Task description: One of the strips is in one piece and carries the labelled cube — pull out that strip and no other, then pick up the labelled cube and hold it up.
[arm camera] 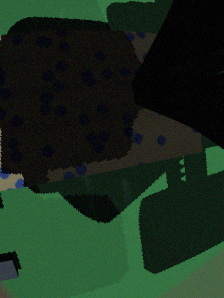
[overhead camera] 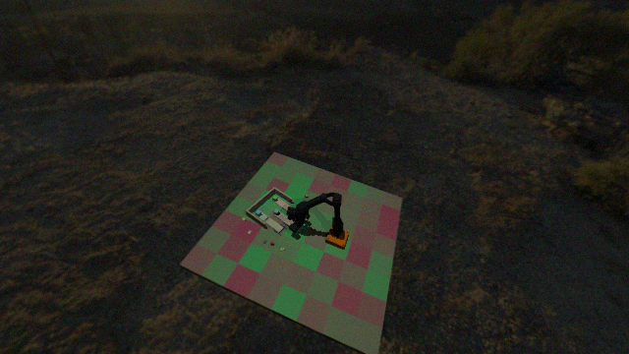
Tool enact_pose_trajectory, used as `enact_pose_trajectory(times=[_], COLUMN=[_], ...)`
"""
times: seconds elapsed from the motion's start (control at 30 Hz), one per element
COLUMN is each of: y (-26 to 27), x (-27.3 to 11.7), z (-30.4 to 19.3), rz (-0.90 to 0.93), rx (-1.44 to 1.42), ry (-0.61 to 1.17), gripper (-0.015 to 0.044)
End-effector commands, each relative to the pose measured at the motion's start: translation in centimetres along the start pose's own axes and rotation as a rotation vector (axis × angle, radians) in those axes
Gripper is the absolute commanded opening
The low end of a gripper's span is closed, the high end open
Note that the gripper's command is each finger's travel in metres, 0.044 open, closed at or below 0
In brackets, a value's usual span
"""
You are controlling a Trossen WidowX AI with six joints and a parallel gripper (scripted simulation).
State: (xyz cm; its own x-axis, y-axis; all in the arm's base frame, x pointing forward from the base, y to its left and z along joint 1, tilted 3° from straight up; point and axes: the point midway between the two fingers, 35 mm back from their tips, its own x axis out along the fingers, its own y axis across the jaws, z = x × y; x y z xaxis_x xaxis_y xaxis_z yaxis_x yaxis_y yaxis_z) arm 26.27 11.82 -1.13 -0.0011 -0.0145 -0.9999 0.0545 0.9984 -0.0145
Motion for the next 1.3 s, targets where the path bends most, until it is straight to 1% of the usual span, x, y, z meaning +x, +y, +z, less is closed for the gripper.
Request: enact_pose_trajectory(times=[0.0, 1.27], y=[-0.2, -0.2], x=[0.5, 0.4], z=[-1.4, -7.0], rz=[-0.006, -0.005], rx=[-0.002, -0.002], ry=[0.030, 0.034], gripper=[0.0000, 0.0000])
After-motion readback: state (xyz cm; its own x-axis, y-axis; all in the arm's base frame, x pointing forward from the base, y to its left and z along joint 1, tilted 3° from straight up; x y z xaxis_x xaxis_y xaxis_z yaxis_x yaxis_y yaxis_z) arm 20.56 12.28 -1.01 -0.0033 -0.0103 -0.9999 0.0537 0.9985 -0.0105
